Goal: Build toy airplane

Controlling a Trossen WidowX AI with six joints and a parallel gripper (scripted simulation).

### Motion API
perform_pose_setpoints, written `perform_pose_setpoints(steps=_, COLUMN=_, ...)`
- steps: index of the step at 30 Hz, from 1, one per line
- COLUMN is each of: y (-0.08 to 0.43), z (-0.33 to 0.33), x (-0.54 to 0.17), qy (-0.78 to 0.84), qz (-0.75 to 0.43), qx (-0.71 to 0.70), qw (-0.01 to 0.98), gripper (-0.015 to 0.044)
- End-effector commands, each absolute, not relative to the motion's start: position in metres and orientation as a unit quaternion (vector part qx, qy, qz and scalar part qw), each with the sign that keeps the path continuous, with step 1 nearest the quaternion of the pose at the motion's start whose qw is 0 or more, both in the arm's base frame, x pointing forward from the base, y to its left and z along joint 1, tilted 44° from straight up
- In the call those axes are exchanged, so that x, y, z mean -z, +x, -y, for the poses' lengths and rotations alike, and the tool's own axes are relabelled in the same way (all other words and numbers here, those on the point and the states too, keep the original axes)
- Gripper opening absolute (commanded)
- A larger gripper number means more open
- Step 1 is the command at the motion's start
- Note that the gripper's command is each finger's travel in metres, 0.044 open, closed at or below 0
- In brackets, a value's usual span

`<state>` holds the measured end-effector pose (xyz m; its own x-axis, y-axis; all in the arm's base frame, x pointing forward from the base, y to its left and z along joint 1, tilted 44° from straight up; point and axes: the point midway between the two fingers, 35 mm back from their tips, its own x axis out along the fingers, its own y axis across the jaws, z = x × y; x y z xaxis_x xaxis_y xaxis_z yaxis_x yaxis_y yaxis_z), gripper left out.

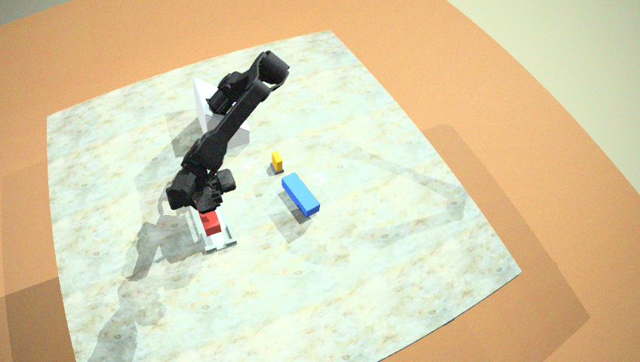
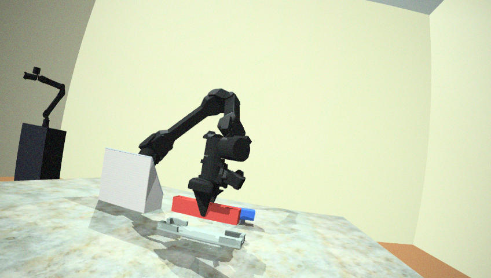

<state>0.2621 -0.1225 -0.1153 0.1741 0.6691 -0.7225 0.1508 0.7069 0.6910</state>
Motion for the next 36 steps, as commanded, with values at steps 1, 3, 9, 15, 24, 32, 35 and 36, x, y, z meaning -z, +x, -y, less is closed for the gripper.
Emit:
perform_pose_setpoints(steps=1, y=0.263, z=0.119, x=0.119, qy=0.335, qz=-0.614, qx=-0.186, qw=0.690, gripper=0.0195)
perform_pose_setpoints(steps=3, y=0.264, z=0.117, x=0.122, qy=0.335, qz=-0.614, qx=-0.186, qw=0.690, gripper=0.0195)
perform_pose_setpoints(steps=9, y=0.265, z=0.111, x=0.129, qy=0.336, qz=-0.614, qx=-0.186, qw=0.690, gripper=0.0195)
perform_pose_setpoints(steps=15, y=0.267, z=0.104, x=0.136, qy=0.336, qz=-0.614, qx=-0.186, qw=0.690, gripper=0.0195)
perform_pose_setpoints(steps=24, y=0.268, z=0.100, x=0.139, qy=0.332, qz=-0.615, qx=-0.189, qw=0.690, gripper=0.0188)
perform_pose_setpoints(steps=32, y=0.268, z=0.100, x=0.139, qy=0.332, qz=-0.615, qx=-0.189, qw=0.690, gripper=0.0056)
perform_pose_setpoints(steps=35, y=0.268, z=0.100, x=0.139, qy=0.332, qz=-0.615, qx=-0.189, qw=0.690, gripper=0.0083)
perform_pose_setpoints(steps=36, y=0.268, z=0.100, x=0.139, qy=0.332, qz=-0.615, qx=-0.189, qw=0.690, gripper=0.0109)
